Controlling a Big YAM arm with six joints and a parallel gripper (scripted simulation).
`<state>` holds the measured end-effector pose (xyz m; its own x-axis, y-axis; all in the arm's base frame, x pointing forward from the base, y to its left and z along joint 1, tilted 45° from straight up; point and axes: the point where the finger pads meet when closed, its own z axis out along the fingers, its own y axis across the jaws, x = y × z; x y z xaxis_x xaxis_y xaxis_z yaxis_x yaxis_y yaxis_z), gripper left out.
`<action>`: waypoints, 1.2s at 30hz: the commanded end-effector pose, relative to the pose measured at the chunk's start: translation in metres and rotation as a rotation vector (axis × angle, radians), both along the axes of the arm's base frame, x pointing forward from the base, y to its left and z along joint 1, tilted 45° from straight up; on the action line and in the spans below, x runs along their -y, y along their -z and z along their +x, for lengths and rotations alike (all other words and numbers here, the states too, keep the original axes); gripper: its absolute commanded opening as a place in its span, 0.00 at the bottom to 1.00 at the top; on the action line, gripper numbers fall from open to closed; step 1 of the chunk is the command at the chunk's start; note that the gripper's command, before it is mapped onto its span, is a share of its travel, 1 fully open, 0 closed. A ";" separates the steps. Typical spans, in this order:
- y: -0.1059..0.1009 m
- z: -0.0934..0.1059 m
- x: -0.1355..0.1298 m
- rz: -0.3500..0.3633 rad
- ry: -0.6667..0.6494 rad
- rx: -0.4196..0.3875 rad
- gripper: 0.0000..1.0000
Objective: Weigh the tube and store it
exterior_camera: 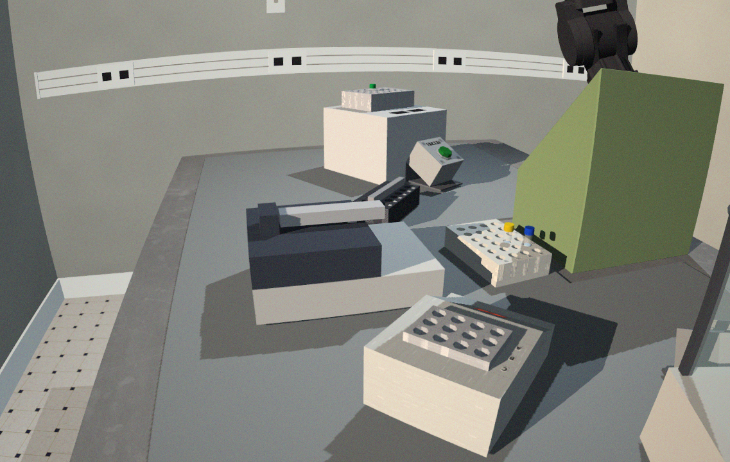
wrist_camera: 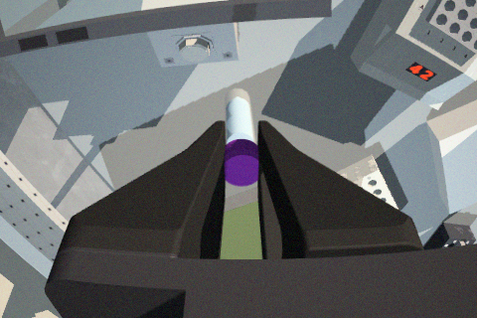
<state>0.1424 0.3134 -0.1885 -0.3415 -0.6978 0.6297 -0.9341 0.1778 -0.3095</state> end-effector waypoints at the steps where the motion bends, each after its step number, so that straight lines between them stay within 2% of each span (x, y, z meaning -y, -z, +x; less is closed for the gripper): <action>1: 0.010 0.001 -0.034 0.019 -0.033 -0.022 0.09; 5: 0.033 -0.005 -0.057 0.022 -0.019 -0.008 0.09; 6: 0.039 -0.007 -0.062 0.017 -0.049 -0.038 0.09; 14: 0.085 -0.018 -0.108 0.013 -0.078 -0.067 0.09; 16: 0.085 -0.018 -0.108 0.013 -0.078 -0.067 0.09; 17: 0.085 -0.005 -0.104 0.013 -0.051 -0.065 0.09; 18: 0.069 -0.002 -0.117 0.048 -0.052 -0.056 0.09; 19: 0.066 -0.005 -0.104 0.025 -0.051 -0.061 0.09; 21: 0.066 -0.007 -0.093 0.003 -0.051 -0.067 0.09; 25: 0.066 -0.015 -0.099 0.016 -0.075 -0.063 0.09; 28: 0.078 -0.016 -0.084 -0.013 -0.069 -0.070 0.09; 30: 0.076 -0.016 -0.087 -0.002 -0.069 -0.067 0.09; 31: 0.074 -0.012 -0.099 0.019 -0.058 -0.056 0.09; 36: 0.074 -0.012 -0.099 0.019 -0.058 -0.056 0.09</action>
